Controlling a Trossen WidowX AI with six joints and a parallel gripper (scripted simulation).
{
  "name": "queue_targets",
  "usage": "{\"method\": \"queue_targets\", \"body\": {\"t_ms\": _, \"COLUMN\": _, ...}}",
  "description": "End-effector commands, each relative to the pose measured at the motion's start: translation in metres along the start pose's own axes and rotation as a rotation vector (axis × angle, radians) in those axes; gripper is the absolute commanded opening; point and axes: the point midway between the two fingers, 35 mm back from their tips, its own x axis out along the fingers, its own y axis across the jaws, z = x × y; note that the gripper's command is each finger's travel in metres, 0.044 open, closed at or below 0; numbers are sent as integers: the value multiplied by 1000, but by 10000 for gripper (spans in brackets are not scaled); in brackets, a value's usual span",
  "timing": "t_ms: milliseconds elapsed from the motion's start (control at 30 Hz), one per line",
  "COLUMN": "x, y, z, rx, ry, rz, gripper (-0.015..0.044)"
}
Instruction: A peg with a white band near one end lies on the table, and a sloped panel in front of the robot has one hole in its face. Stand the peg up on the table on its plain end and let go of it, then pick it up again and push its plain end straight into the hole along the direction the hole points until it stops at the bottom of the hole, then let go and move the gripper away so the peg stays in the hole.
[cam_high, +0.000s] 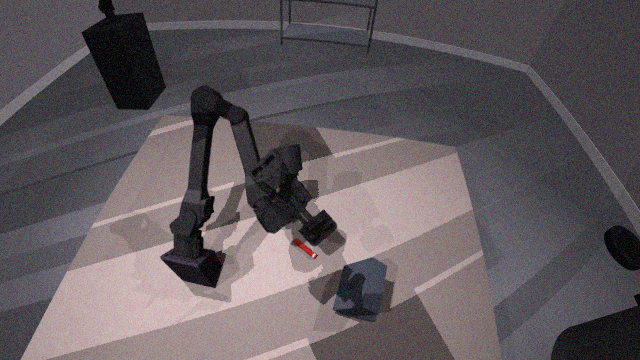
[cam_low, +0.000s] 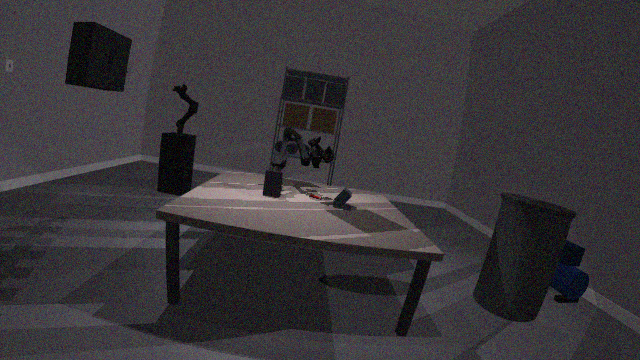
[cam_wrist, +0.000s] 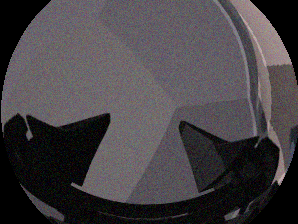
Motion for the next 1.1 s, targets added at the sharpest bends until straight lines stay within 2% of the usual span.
{"method": "queue_targets", "body": {"t_ms": 0, "x": 0, "y": 0, "z": 0, "rx": -4, "ry": 2, "rz": -1, "gripper": 426}}
{"method": "queue_targets", "body": {"t_ms": 33, "x": 0, "y": -1, "z": -1, "rx": -15, "ry": 7, "rz": -5, "gripper": 440}}
{"method": "queue_targets", "body": {"t_ms": 1067, "x": -5, "y": -101, "z": -45, "rx": -853, "ry": 410, "rz": -339, "gripper": 440}}
